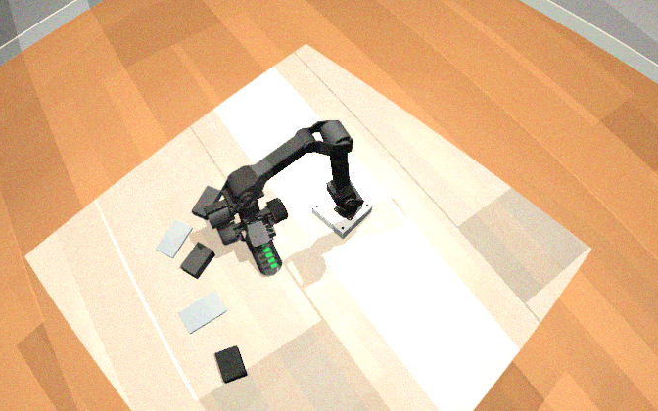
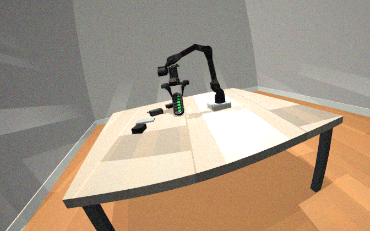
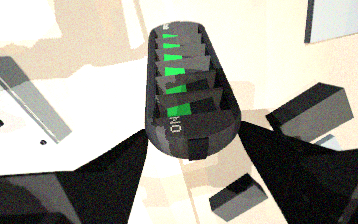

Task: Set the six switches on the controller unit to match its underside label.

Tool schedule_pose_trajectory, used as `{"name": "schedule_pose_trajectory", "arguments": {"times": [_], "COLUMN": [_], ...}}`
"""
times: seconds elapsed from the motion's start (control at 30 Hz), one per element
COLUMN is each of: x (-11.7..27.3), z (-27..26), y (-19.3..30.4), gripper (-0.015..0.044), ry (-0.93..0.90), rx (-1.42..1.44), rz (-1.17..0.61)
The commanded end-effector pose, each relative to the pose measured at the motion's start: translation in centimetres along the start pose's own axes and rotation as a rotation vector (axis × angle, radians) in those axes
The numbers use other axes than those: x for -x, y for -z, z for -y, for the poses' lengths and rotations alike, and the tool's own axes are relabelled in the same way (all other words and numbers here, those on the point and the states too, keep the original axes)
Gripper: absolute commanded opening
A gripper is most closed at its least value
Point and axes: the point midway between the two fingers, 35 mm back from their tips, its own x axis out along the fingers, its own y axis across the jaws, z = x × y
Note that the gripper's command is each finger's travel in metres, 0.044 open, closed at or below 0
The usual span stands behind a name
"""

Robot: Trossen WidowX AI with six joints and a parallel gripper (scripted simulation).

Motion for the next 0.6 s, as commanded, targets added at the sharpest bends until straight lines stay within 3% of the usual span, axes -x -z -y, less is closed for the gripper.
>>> {"name": "schedule_pose_trajectory", "arguments": {"times": [0.0,0.57], "x": [-0.5,-1.1], "z": [-0.2,-0.2], "y": [0.1,1.3], "gripper": [0.0338,0.0338], "ry": [-0.008,-0.008], "rx": [0.009,0.009], "rz": [0.004,0.003]}}
